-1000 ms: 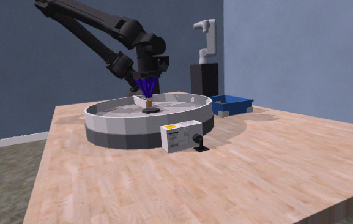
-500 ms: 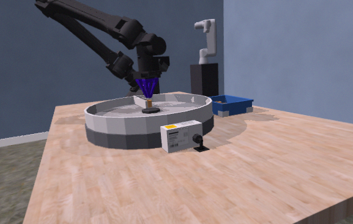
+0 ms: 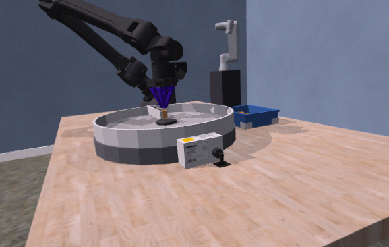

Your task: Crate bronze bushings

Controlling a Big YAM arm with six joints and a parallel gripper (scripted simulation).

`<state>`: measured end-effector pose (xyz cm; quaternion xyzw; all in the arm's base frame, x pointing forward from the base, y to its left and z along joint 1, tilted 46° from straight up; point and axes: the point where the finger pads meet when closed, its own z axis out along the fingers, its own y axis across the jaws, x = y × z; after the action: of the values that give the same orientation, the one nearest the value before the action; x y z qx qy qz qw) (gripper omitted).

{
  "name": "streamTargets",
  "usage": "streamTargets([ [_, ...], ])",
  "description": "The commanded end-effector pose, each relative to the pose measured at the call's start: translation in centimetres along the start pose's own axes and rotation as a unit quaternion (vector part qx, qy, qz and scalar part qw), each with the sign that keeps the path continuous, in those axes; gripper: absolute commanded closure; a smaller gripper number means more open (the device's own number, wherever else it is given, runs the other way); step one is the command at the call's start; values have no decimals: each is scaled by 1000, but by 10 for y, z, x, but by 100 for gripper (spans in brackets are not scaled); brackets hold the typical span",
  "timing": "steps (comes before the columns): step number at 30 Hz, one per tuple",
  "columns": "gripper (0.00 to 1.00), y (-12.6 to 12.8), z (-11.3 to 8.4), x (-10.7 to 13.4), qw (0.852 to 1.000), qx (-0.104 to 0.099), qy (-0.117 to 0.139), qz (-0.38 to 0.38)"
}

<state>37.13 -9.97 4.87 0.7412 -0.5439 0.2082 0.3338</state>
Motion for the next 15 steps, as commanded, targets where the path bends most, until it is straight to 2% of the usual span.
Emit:
streamTargets([
  [1,87,-15,-19,4,1000,23,5,-3],
  [15,87,-14,-20,3,1000,21,4,4],
])
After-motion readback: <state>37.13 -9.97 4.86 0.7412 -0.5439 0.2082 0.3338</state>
